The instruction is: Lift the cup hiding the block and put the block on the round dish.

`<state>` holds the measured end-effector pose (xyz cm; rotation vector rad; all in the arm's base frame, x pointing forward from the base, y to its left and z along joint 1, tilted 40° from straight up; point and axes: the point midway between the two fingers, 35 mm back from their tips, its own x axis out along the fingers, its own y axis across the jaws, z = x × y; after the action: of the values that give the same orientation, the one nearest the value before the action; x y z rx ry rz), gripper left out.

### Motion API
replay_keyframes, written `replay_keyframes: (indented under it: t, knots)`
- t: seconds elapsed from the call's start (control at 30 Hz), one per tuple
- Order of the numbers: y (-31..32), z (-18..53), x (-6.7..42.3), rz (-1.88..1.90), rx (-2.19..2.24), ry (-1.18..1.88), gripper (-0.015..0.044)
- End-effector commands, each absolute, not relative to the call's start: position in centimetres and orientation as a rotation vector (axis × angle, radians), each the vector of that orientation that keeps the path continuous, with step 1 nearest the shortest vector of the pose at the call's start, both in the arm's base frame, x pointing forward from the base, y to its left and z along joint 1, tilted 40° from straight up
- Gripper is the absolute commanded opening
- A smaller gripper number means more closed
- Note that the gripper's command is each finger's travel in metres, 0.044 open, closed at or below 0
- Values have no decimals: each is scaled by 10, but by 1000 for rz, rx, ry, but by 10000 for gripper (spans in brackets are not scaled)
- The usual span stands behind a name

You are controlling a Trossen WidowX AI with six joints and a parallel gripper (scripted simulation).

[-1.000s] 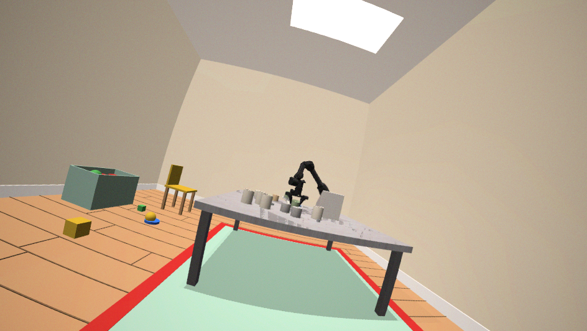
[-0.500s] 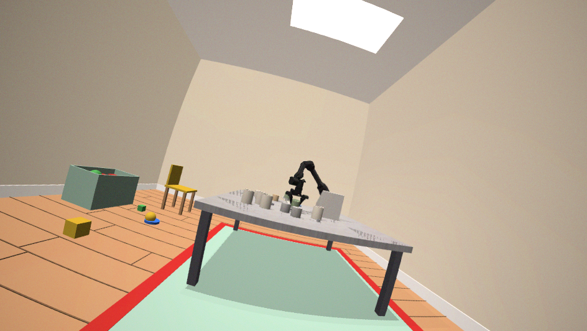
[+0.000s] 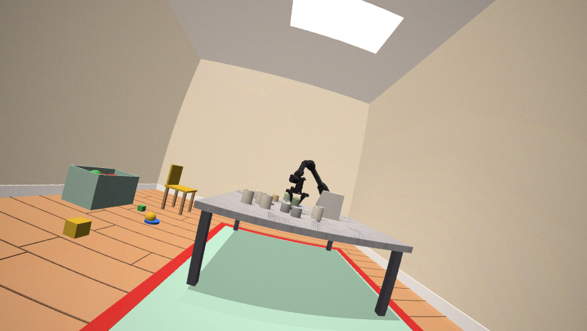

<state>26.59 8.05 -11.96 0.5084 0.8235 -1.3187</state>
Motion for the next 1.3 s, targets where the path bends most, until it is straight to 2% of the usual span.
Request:
replay_keyframes:
  t: [0.0, 1.27]
  knots:
    - [86, -116, 268, -1316, 520, 823, 0]
    - [117, -81, 268, -1314, 522, 826, 0]
